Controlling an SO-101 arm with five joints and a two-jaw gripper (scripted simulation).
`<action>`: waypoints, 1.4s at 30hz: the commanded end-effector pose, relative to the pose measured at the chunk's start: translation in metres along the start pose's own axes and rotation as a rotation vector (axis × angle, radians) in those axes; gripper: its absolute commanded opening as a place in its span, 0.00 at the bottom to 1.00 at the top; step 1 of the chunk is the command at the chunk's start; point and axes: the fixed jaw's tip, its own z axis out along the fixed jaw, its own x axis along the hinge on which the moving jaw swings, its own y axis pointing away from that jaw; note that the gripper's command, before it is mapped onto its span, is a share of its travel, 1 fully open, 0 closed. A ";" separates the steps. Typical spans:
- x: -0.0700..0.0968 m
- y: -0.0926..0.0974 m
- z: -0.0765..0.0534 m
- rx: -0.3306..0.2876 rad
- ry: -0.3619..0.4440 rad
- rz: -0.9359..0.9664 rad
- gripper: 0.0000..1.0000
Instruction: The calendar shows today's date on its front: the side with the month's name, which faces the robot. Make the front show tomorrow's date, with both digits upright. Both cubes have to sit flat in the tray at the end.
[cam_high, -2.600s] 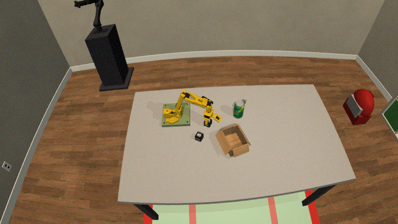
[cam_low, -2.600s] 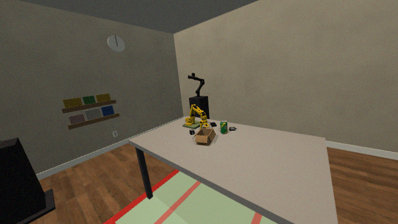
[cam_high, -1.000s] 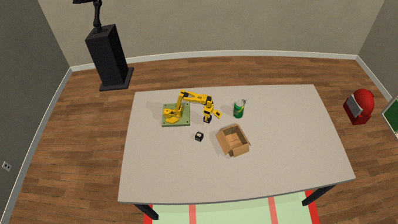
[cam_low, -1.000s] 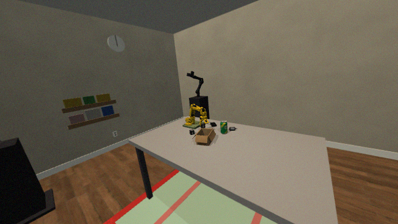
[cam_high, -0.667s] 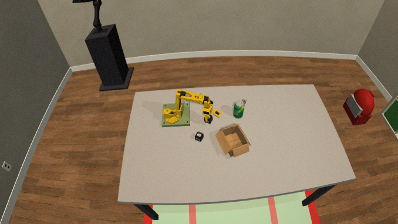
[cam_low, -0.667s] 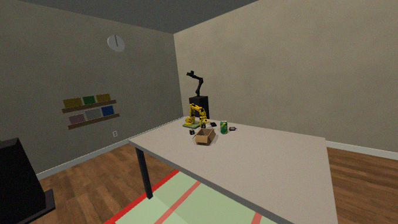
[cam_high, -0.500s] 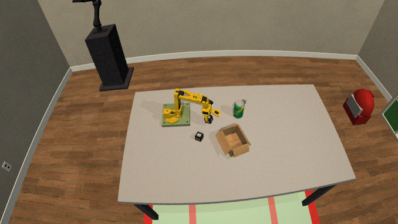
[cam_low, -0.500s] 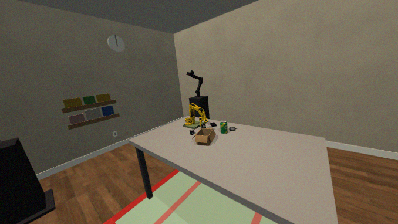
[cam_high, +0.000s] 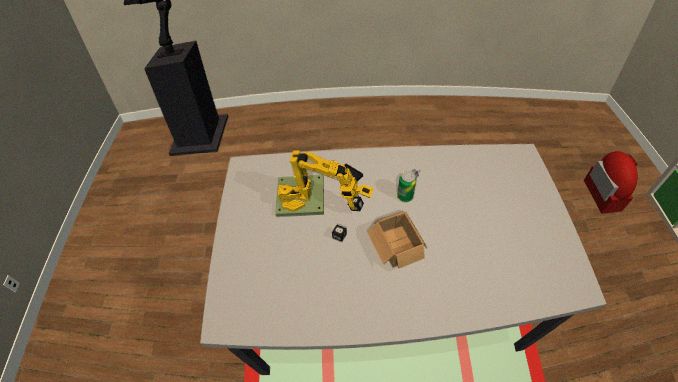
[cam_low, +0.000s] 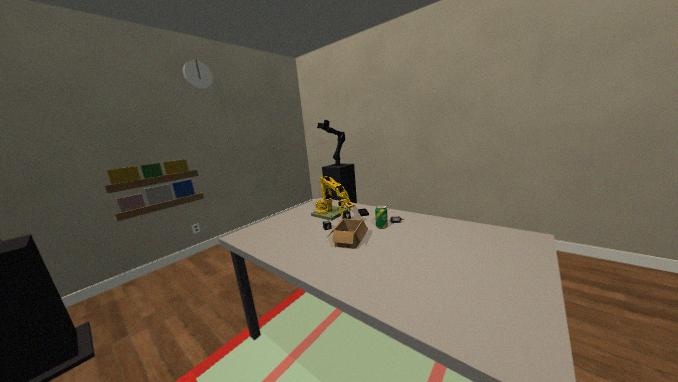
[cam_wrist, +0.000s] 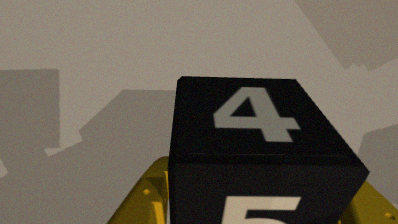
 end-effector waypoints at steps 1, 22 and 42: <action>-0.001 0.001 -0.002 -0.006 -0.024 -0.013 0.00; -0.004 0.000 0.001 -0.053 -0.381 -0.099 0.00; -0.007 0.000 0.003 -0.059 -0.456 -0.113 0.00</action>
